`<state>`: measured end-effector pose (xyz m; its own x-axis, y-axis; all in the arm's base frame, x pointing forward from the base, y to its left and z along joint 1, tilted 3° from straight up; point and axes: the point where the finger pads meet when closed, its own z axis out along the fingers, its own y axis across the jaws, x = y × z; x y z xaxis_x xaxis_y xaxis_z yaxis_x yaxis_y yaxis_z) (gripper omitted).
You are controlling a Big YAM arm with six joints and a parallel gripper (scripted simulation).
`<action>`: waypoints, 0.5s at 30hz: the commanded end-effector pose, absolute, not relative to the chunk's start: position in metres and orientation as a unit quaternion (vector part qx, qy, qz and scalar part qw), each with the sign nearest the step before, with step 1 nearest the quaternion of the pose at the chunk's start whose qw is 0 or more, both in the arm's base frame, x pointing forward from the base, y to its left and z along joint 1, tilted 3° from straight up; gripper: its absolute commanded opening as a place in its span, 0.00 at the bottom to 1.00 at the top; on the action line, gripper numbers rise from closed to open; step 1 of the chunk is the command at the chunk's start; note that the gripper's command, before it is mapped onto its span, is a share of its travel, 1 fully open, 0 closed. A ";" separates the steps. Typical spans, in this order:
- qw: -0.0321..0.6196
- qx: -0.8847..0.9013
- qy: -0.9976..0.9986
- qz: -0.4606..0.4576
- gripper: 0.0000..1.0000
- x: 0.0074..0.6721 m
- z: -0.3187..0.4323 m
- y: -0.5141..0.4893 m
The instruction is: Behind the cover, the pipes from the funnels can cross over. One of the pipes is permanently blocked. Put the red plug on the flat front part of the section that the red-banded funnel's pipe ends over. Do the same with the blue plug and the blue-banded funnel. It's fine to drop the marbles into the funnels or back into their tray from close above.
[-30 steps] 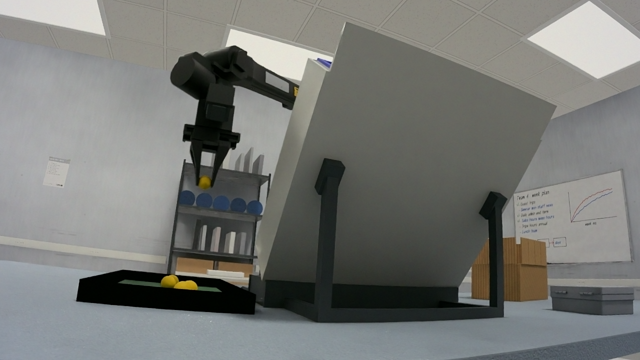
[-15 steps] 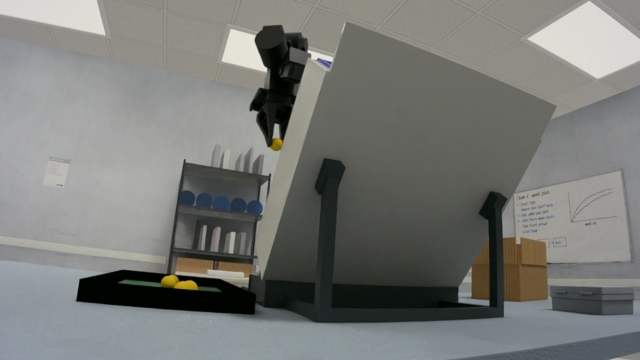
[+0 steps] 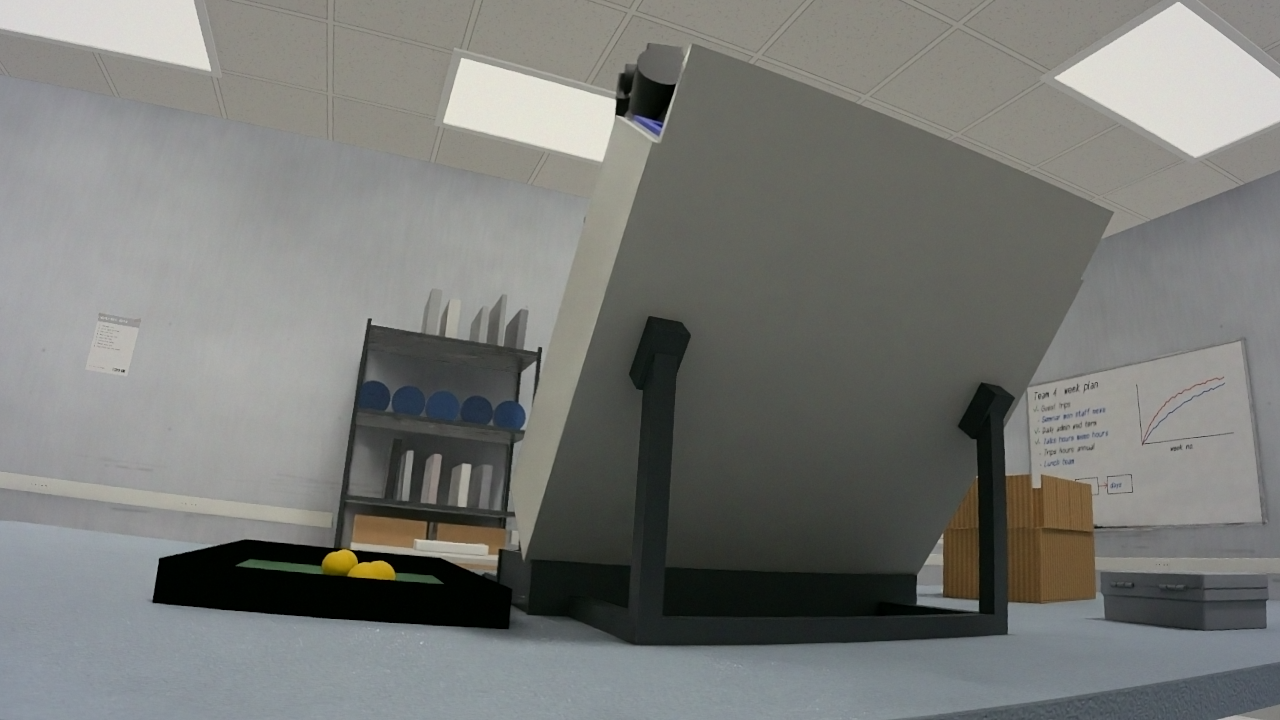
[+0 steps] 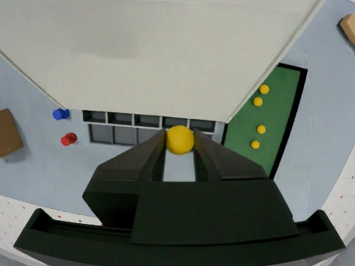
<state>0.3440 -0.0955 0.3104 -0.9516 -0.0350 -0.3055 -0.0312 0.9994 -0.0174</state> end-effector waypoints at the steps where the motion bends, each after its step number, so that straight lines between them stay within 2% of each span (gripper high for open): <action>1: 0.191 0.014 0.981 -0.019 0.00 0.359 0.349 -0.092; 15: 0.245 0.026 0.969 -0.017 0.00 0.385 0.400 -0.016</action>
<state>0.3711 -0.0266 0.3573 -0.9203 -0.0126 -0.3909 0.0022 0.9993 -0.0372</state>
